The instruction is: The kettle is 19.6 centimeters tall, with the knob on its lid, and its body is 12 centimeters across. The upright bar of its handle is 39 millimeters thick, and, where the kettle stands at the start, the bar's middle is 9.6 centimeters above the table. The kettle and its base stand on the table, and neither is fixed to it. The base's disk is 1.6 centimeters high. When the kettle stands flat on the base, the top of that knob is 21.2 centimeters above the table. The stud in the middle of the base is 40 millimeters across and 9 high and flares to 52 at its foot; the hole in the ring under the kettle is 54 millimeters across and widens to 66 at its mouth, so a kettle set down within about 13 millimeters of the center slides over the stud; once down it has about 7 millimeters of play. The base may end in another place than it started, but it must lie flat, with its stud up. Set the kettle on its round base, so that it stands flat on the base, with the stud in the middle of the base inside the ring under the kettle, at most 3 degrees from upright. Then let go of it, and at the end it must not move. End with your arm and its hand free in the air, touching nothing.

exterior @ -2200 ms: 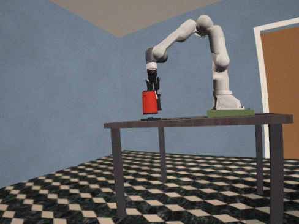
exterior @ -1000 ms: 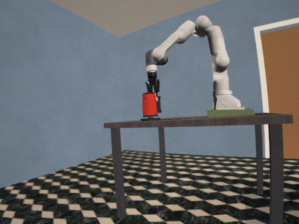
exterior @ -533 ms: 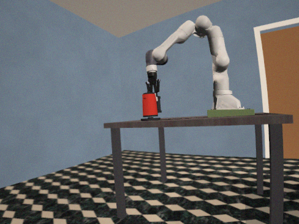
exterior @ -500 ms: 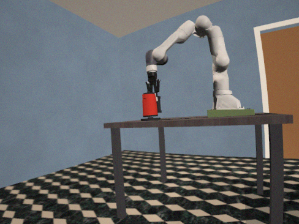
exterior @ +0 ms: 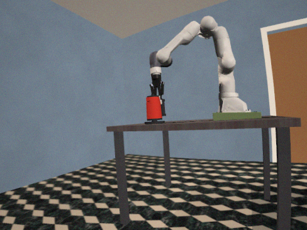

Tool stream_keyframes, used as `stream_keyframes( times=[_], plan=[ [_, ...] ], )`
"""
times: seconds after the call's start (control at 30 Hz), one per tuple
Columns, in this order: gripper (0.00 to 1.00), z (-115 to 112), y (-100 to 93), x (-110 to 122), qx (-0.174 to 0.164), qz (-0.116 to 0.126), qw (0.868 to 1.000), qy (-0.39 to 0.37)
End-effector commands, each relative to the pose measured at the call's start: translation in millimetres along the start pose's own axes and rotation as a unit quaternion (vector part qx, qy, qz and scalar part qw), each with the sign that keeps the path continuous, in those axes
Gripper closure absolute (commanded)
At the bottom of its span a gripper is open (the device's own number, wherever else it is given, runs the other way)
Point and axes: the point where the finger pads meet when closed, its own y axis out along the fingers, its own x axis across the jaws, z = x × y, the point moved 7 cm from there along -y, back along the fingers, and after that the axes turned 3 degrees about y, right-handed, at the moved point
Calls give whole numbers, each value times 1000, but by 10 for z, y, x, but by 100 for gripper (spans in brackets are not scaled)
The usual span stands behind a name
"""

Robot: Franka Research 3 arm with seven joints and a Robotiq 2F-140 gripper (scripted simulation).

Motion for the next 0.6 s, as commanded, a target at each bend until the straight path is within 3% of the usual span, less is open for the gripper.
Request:
stream_keyframes(
  times=[0.0, 0.57],
  plan=[
    [100, -29, -25, -19, -3, 5, 1000, 3],
    [100, -29, -6, -20, -3, 5, 1000, 3]
  ],
)
